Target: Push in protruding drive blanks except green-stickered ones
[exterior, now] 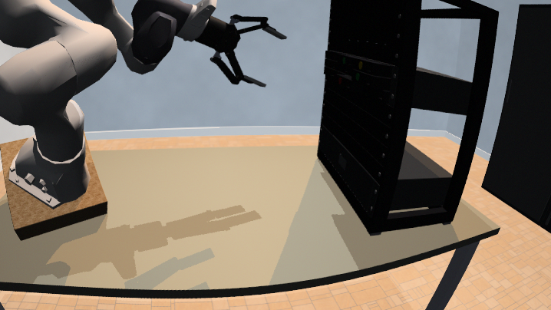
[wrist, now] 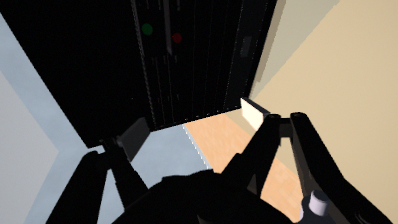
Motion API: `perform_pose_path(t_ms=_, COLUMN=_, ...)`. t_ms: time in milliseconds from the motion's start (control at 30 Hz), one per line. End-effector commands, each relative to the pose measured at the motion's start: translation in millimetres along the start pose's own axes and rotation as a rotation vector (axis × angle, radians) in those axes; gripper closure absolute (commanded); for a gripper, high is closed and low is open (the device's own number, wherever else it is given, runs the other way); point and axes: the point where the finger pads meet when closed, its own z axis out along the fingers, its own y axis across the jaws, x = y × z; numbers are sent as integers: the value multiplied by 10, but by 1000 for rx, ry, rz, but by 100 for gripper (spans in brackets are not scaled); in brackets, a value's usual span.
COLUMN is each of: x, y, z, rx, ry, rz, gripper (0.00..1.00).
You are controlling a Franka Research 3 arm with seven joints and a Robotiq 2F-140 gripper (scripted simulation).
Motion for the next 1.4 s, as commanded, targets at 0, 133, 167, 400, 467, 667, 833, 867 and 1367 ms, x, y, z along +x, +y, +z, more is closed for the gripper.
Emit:
perform_pose_path(t_ms=0, x=169, y=15, z=-45, rx=64, ry=63, rz=122, gripper=0)
perform_pose_path(t_ms=133, x=405, y=135, z=-115, rx=117, ry=132, rz=148, gripper=0)
perform_pose_path(t_ms=167, x=454, y=157, z=-133, rx=129, ry=146, rz=153, gripper=0)
perform_pose_path(t_ms=400, x=795, y=296, z=-301, rx=218, ry=237, rz=174, gripper=0)
perform_pose_path(t_ms=467, x=836, y=310, z=-327, rx=230, ry=248, rz=175, gripper=0)
perform_pose_path(t_ms=667, x=1010, y=364, z=-452, rx=284, ry=290, rz=177, gripper=0)
perform_pose_path(t_ms=833, x=1131, y=396, z=-558, rx=327, ry=319, rz=175, gripper=0)
perform_pose_path(t_ms=867, x=1150, y=400, z=-576, rx=334, ry=323, rz=175, gripper=0)
perform_pose_path(t_ms=1367, x=1271, y=424, z=-708, rx=384, ry=351, rz=168, gripper=0)
